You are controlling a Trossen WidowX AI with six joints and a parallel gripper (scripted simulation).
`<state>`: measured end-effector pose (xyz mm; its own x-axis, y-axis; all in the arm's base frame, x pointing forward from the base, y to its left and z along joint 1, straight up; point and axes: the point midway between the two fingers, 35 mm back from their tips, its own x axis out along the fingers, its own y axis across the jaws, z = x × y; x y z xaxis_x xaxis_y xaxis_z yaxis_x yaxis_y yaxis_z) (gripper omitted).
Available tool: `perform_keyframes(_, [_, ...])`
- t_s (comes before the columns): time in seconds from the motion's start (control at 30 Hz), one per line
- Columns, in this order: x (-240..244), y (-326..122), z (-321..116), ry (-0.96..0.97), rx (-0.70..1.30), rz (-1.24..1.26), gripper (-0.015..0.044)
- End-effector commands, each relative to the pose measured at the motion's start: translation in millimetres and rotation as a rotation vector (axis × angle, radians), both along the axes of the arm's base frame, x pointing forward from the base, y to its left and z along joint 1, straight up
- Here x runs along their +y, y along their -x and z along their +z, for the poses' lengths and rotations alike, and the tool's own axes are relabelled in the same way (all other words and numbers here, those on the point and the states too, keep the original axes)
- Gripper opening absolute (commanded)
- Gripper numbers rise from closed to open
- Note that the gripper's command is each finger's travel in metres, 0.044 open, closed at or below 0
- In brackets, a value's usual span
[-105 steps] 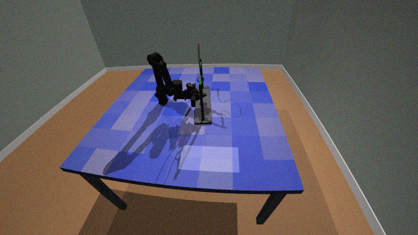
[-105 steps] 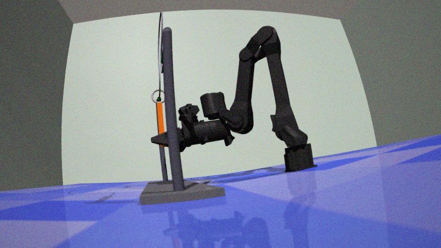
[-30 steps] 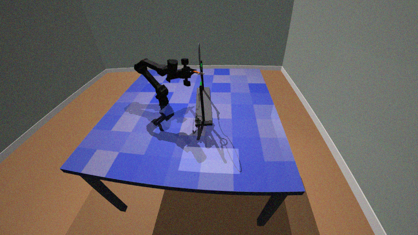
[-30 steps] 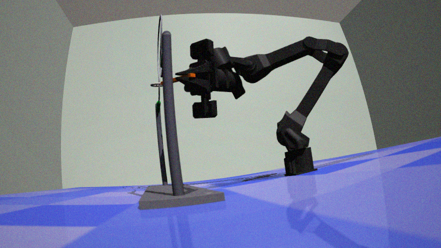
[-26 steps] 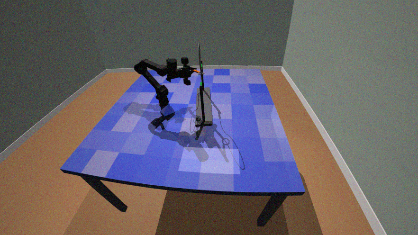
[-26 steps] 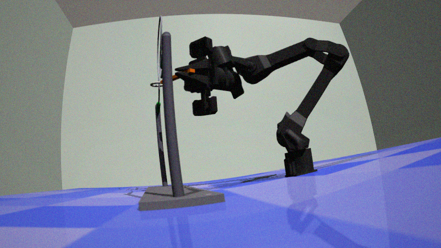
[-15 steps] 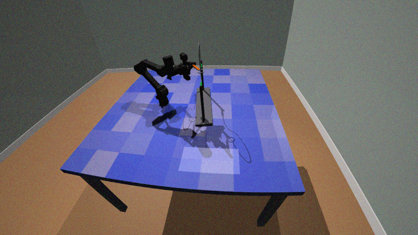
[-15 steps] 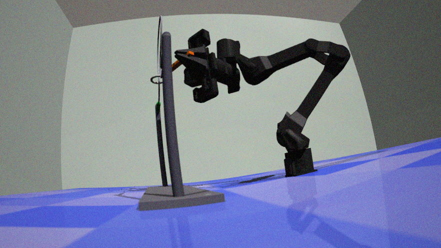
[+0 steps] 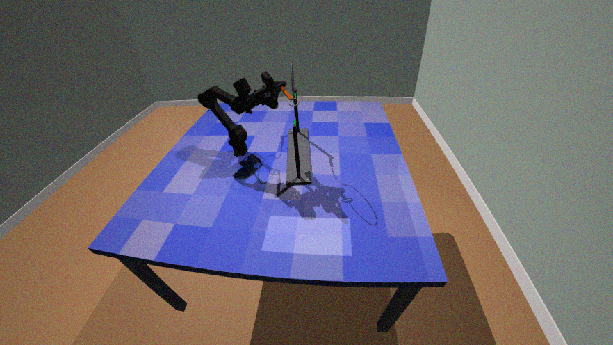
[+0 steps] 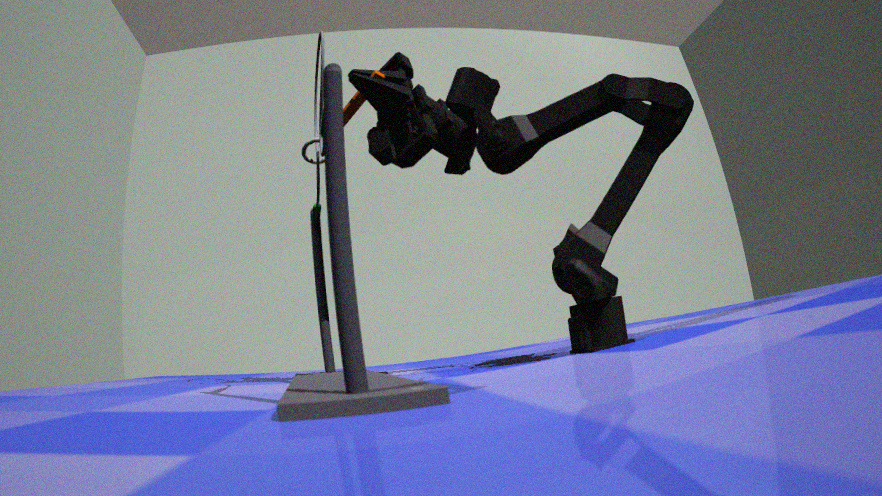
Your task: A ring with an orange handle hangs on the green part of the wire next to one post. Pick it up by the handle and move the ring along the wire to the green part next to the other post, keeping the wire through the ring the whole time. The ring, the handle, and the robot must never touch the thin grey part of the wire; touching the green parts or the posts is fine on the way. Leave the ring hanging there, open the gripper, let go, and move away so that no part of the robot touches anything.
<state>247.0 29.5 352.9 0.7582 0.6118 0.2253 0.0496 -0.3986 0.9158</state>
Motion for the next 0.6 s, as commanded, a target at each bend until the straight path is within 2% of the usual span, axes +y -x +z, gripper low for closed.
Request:
perform_keyframes(0.0, [-6.1,-2.7,13.5,-0.094,0.021,-0.010,-0.0150])
perform_keyframes(0.3, [-14.5,-10.9,34.2,-0.206,0.077,-0.068,-0.0150])
perform_keyframes(0.57, [-20.8,-11.7,41.0,-0.217,0.083,-0.066,-0.0150])
